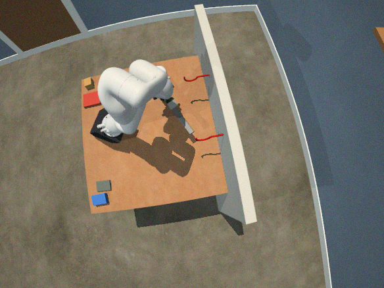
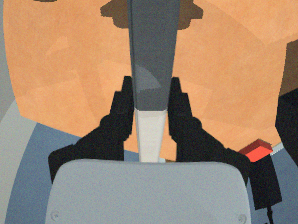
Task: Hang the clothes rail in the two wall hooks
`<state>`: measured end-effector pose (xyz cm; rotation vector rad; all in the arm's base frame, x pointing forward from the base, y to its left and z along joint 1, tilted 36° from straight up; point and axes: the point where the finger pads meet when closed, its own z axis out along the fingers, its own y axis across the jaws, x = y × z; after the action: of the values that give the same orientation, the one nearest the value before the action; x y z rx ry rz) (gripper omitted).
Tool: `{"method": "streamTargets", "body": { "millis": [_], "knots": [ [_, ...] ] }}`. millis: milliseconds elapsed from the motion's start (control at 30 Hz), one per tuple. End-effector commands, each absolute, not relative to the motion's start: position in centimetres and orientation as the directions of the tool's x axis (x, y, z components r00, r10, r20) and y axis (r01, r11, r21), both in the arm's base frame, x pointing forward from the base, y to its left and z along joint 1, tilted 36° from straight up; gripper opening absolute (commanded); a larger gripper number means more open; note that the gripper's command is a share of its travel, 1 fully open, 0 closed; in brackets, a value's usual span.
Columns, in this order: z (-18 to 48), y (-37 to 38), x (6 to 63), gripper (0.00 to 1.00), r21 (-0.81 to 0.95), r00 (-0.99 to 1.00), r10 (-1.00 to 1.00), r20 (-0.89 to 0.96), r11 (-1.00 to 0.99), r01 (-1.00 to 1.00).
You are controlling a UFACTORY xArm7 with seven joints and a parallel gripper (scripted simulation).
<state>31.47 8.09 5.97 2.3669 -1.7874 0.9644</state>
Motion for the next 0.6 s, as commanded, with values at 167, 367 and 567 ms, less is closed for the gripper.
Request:
{"method": "streamTargets", "body": {
  "millis": [167,367,567],
  "knots": [
    [7.2,8.6,30.9,0.00,-0.336,0.154,-0.863,0.481,-0.343,-0.877],
    [8.0,9.0,30.4,0.00,-0.336,0.154,-0.863,0.480,-0.343,-0.877],
    [8.6,9.3,30.1,0.00,-0.337,0.154,-0.863,0.480,-0.343,-0.877]
  ]
}}
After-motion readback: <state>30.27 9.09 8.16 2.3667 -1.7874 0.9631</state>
